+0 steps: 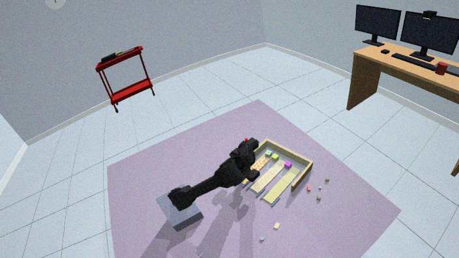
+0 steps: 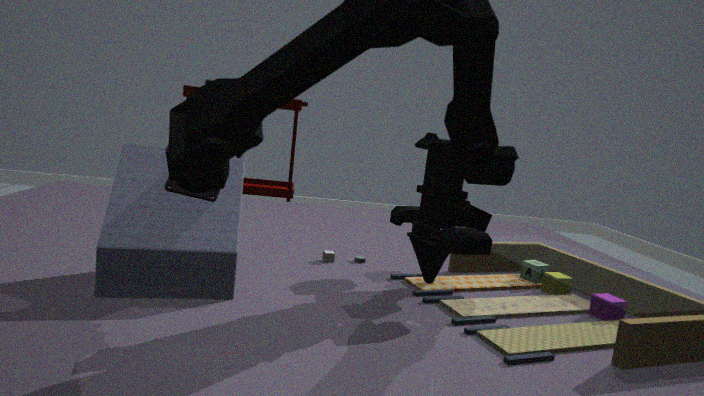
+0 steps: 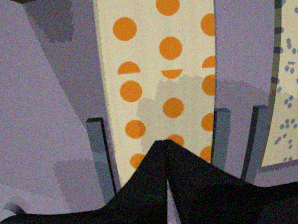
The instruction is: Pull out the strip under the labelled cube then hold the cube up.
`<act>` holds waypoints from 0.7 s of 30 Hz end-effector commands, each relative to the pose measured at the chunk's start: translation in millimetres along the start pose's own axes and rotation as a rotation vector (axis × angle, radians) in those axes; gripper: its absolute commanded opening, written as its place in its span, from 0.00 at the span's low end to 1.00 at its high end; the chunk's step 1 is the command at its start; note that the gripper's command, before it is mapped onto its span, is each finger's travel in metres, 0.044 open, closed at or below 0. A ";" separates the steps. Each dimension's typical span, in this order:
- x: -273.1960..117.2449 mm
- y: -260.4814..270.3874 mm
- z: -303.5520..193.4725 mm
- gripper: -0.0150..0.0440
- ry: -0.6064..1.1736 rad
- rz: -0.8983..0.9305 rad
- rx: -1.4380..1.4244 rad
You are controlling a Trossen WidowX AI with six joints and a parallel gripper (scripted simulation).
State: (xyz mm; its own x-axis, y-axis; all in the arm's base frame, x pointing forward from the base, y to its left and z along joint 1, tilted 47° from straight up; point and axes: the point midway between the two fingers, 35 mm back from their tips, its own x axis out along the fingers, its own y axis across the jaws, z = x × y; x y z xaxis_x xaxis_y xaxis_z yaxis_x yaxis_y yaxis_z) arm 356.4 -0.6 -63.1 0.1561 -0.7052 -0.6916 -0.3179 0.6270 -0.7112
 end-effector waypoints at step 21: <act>3.0 -0.7 0.5 0.25 0.000 -0.005 -0.004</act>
State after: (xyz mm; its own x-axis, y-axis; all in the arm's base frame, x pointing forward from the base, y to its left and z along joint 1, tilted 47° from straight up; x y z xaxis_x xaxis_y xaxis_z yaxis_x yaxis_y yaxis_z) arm 356.6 -0.8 -63.9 0.1581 -0.7056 -0.6908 -0.3210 0.6248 -0.7117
